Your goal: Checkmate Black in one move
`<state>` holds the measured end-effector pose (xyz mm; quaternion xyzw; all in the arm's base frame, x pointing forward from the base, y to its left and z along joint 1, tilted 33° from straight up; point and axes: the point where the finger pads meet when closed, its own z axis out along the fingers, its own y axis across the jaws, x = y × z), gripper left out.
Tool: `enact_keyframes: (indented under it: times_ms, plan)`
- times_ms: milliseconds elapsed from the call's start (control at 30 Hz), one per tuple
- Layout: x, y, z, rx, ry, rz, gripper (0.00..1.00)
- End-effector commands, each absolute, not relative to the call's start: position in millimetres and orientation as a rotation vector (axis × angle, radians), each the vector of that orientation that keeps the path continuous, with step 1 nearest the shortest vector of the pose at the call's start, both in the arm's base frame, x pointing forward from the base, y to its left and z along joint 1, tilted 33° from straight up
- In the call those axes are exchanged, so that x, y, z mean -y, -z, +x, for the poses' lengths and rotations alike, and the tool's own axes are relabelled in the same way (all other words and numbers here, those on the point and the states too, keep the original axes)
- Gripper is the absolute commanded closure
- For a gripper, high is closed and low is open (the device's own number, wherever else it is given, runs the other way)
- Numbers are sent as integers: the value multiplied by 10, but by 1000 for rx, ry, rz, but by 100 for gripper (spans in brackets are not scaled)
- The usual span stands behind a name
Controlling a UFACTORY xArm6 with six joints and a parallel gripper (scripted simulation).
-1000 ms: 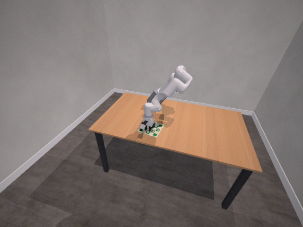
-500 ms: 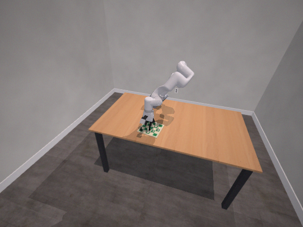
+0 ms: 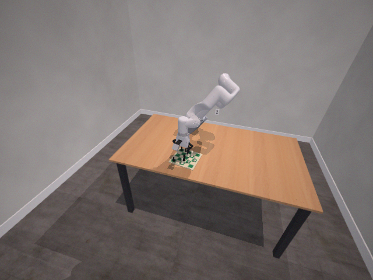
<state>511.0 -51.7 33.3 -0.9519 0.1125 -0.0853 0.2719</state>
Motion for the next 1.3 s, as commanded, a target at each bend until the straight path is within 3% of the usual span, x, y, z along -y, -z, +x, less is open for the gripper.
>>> enact_keyframes:
  times_ms: [0, 633, 1267]
  plan:
    - [529, -351, 5122, -303, 235, -2564, 0]
    - [546, -379, 5114, -303, 235, -2563, 0]
    - [814, -831, 4992, -303, 235, -2564, 0]
